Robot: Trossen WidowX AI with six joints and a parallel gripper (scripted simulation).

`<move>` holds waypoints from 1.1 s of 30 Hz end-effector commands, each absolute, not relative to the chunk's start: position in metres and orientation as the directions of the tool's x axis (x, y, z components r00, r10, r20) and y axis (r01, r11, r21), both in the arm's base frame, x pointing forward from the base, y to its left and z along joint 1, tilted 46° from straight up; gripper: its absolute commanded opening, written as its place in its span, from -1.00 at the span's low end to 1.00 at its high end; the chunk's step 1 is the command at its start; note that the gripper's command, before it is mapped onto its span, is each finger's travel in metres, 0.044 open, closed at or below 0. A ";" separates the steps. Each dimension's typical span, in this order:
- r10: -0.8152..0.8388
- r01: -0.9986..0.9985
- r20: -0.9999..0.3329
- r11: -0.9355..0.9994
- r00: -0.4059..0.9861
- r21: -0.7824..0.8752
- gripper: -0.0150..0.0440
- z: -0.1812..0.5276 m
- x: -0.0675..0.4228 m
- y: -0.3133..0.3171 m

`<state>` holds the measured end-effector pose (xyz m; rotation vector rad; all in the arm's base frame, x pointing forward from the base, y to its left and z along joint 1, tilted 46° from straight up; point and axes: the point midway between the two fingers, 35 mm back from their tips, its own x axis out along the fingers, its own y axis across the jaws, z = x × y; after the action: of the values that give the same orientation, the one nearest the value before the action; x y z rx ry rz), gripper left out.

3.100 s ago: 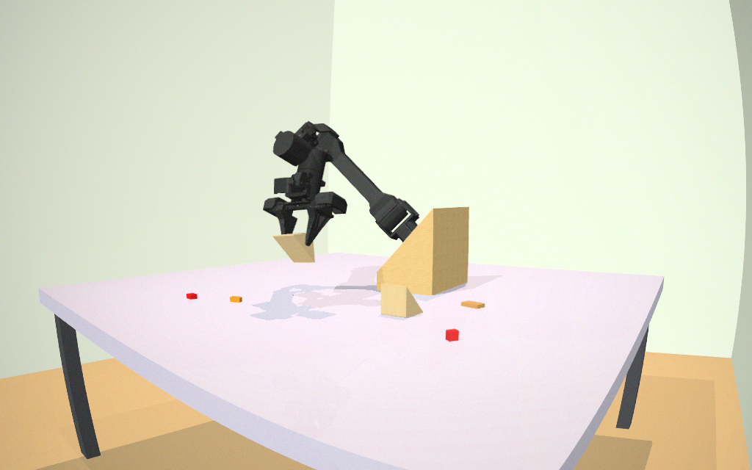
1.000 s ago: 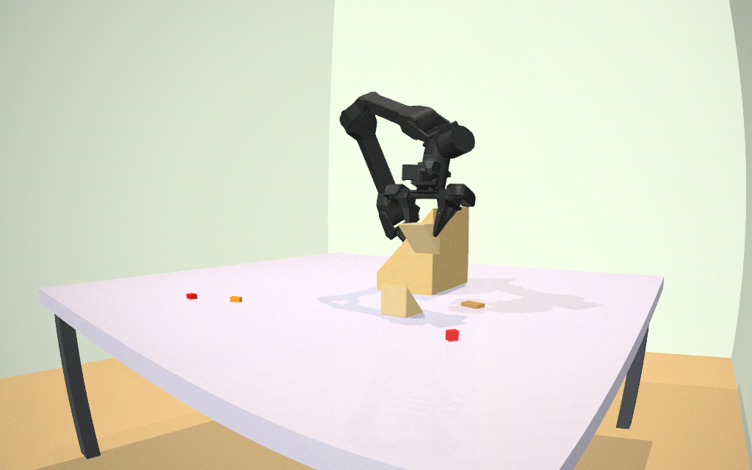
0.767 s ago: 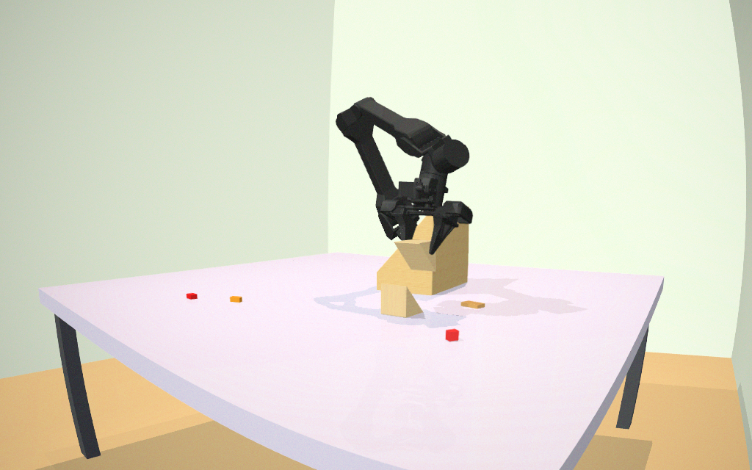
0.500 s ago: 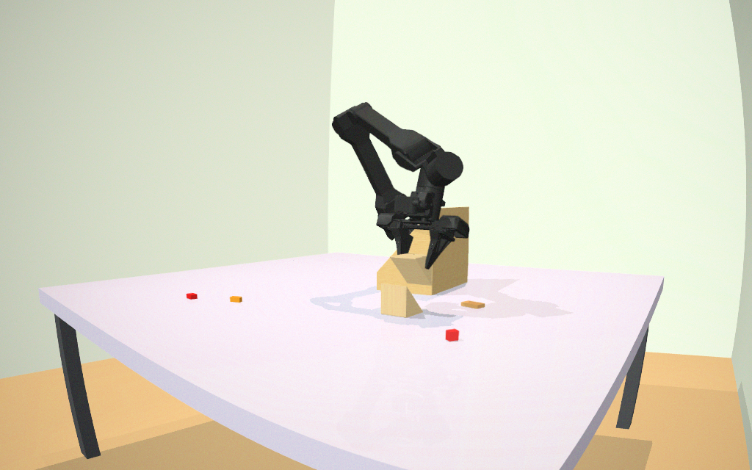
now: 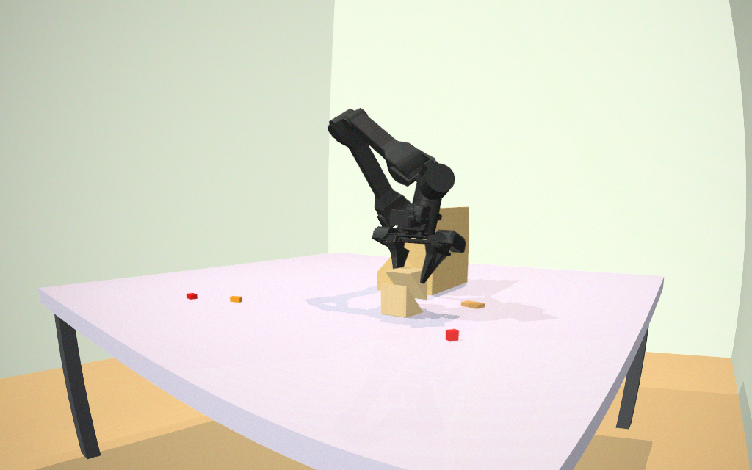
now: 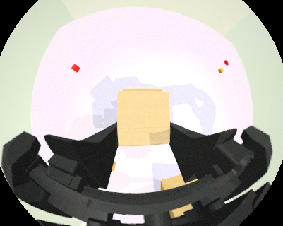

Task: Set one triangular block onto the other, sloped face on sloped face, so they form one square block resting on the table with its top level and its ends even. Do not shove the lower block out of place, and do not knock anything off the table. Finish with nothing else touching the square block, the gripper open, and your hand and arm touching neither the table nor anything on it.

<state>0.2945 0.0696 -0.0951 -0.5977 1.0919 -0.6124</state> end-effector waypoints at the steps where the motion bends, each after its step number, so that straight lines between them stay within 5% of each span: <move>1: -0.713 0.154 -0.614 0.686 0.339 -0.711 -0.49 -0.095 0.294 0.070; 33: -0.713 0.156 -0.613 0.685 0.339 -0.711 -0.49 -0.106 0.301 0.056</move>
<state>0.2997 0.0580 -0.1053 -0.5997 1.0892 -0.6130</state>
